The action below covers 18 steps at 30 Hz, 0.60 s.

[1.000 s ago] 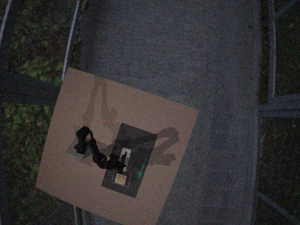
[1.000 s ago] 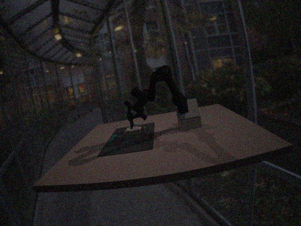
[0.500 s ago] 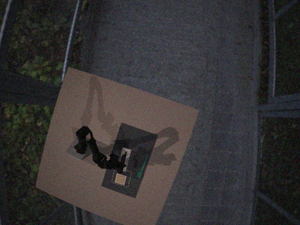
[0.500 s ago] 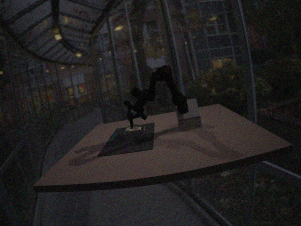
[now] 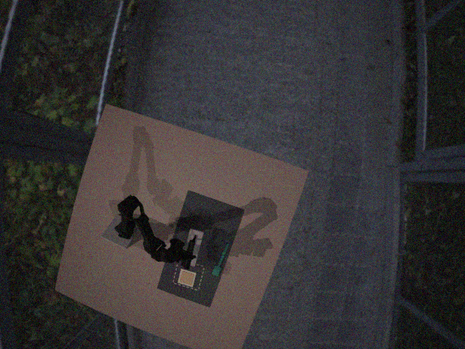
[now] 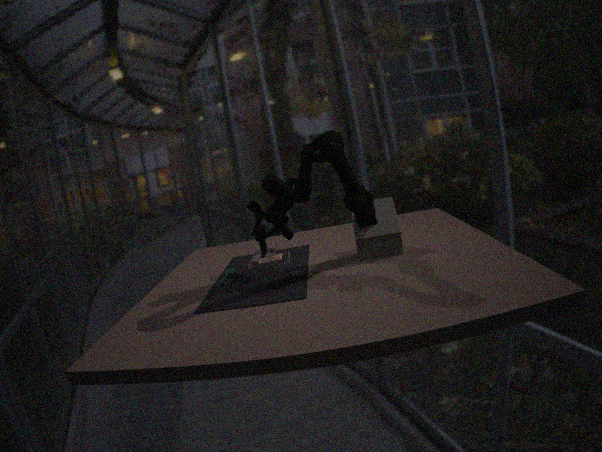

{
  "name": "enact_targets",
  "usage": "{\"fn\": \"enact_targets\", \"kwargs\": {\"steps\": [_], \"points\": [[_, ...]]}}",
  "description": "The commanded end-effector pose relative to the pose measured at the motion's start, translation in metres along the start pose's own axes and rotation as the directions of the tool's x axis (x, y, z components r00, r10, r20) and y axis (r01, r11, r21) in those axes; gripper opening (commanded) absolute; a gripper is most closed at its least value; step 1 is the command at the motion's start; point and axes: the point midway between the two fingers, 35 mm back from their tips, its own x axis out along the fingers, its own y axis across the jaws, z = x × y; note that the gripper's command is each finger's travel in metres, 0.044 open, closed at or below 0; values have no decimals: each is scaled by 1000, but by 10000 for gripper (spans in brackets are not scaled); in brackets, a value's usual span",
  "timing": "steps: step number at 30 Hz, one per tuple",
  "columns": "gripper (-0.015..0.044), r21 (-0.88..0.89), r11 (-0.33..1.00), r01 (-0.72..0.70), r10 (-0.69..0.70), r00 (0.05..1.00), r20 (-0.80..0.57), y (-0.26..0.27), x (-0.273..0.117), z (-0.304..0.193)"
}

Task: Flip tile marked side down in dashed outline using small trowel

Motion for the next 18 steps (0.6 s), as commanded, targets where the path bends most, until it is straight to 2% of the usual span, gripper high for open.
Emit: {"fn": "enact_targets", "kwargs": {"steps": [1,6,18], "points": [[0,0,1000,1,-1,1000,0,0,0,0],[0,14,1000,-6,6,1000,-7,0,2,1],[0,229,971,-69,103,984,-143,7,33,36]]}}
